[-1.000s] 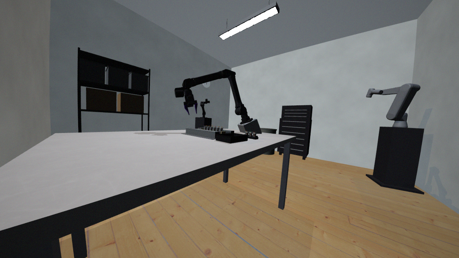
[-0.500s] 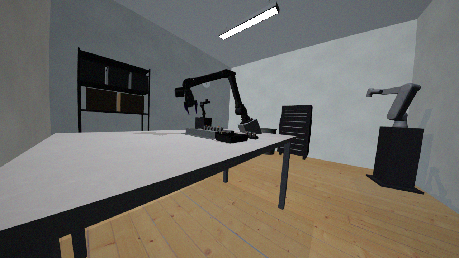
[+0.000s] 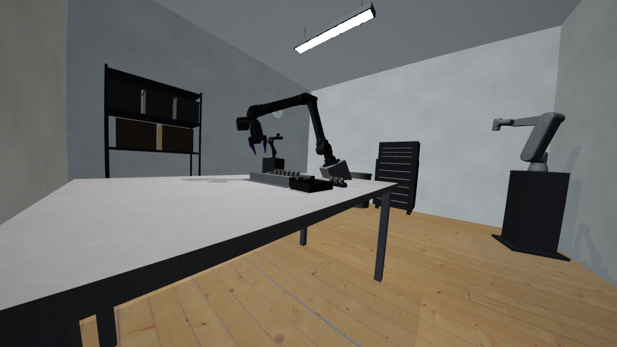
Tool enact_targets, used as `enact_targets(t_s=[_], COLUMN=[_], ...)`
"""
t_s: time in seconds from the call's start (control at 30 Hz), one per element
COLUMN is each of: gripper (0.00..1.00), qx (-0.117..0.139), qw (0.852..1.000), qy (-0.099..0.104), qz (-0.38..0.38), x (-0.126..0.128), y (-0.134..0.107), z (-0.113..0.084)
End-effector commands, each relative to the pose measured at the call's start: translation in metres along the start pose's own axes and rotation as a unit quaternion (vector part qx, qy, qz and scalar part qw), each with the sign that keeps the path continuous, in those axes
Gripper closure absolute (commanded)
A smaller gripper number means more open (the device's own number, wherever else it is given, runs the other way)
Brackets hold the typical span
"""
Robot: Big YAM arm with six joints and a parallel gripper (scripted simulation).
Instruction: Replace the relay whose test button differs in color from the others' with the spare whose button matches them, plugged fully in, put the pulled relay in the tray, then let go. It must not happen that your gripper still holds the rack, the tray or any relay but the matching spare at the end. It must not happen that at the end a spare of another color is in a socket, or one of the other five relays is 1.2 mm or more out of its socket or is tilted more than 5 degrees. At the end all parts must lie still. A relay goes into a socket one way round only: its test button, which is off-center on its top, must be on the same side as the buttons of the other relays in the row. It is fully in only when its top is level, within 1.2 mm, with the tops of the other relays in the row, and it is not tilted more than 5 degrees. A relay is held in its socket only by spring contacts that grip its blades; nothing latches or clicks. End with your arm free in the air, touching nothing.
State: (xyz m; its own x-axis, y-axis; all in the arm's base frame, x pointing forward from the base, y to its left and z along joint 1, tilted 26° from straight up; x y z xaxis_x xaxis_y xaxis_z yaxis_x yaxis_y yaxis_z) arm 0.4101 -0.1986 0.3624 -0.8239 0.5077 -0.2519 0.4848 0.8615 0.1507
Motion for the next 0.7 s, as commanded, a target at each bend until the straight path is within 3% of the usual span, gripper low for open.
enact_targets(t_s=[0.0,0.2,0.57,0.67], gripper=[0.41,0.41,0.41,0.41], qx=[0.001,0.022,0.087,0.092], qw=[0.999,0.996,0.973,0.971], qy=[-0.021,-0.021,-0.051,-0.054], qz=[-0.043,-0.081,-0.205,-0.215], x=[0.007,0.019,0.070,0.074], y=[0.024,0.044,0.106,0.110], z=[-0.008,0.008,0.036,0.039])
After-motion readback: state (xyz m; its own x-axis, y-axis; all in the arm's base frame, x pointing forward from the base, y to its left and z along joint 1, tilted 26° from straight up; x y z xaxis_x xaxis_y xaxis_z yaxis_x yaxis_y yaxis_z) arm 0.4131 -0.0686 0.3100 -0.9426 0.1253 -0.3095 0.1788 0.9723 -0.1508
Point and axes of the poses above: the point where the finger pads meet when closed, its own z axis out along the fingers, its own x axis across the jaws, y = z × x, the point moved 9 cm from there along -z, back along the fingers, and after that the axes turned 5 degrees about -z, right-handed, at the moved point
